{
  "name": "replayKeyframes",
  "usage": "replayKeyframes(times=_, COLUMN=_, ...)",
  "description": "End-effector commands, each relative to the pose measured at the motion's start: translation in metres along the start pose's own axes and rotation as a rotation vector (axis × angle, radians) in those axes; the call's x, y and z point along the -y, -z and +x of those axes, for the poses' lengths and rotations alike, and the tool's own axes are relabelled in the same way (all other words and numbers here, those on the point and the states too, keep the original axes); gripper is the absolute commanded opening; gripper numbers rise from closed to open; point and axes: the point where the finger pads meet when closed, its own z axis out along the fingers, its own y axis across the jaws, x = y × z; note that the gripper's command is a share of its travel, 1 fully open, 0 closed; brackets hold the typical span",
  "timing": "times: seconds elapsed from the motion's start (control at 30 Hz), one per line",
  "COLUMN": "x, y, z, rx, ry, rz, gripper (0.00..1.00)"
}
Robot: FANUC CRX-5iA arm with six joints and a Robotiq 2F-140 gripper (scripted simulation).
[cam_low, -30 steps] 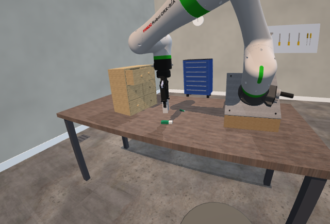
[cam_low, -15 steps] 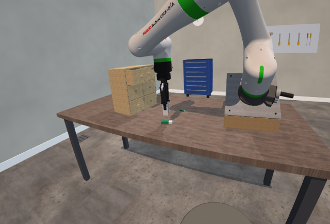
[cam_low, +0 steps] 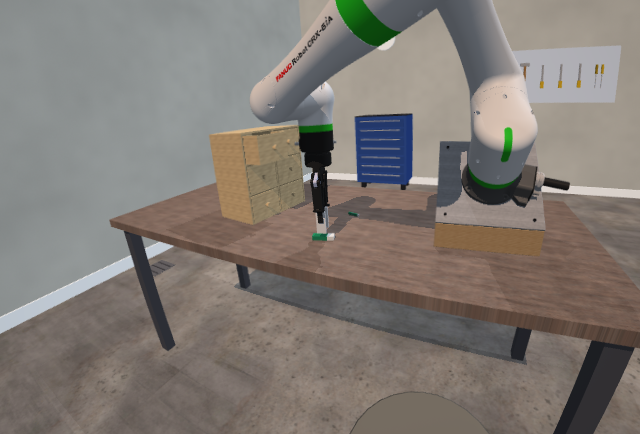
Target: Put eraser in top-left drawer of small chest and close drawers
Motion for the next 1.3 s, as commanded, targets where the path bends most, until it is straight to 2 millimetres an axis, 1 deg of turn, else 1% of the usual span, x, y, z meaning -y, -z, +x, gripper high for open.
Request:
replayKeyframes(times=0.0, x=0.0, y=-0.006, z=0.0, rx=0.0, ry=0.0, rz=0.0, gripper=0.23)
replayKeyframes(times=1.0, x=0.0, y=-0.008, z=0.0, rx=0.0, ry=0.0, rz=0.0, gripper=0.23)
replayKeyframes(times=1.27, x=0.0, y=-0.02, z=0.0, rx=0.0, ry=0.0, rz=0.0, gripper=0.23)
